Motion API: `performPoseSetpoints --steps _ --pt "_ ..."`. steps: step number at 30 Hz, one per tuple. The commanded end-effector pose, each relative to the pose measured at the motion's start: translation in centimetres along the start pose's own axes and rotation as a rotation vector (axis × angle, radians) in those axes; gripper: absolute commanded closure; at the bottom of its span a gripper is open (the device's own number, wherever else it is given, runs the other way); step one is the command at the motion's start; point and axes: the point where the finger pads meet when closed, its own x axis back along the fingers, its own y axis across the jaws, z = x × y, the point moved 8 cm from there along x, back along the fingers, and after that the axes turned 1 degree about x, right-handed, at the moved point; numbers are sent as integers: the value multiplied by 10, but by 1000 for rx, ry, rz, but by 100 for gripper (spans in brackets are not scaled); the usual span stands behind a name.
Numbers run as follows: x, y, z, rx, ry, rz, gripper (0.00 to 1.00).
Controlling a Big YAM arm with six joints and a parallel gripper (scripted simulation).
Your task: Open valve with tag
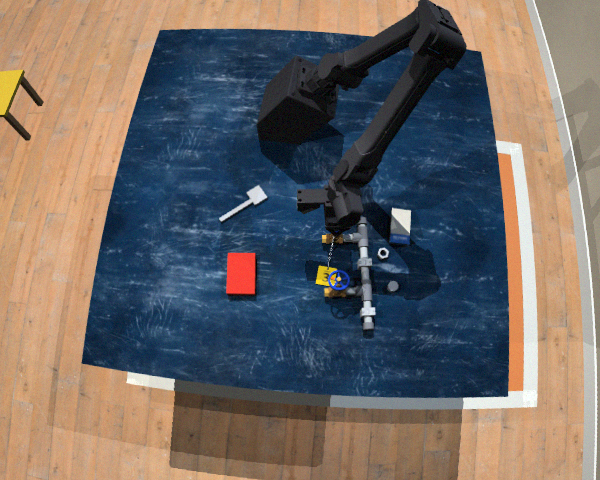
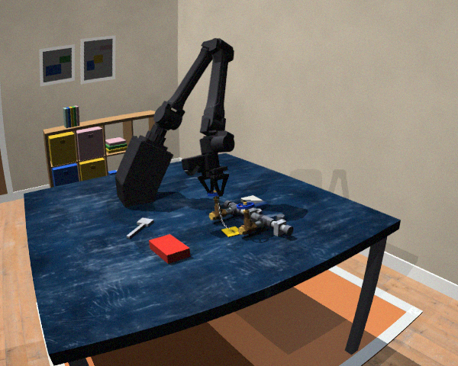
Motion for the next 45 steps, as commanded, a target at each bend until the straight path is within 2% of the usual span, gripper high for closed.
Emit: performPoseSetpoints --steps 1,11,14,26,28,30,43,45 --pt "2 2 2 23 3 -11 100" --pt "2 2 2 164 2 -11 100" --pt "2 2 2 259 2 -11 100" --pt "2 3 2 814 1 -9 100" --pt "2 3 2 814 1 -9 100" --pt "2 3 2 961 1 -8 100" --pt "2 3 2 1529 -6 -11 100" --pt "2 3 2 1529 -6 -11 100"
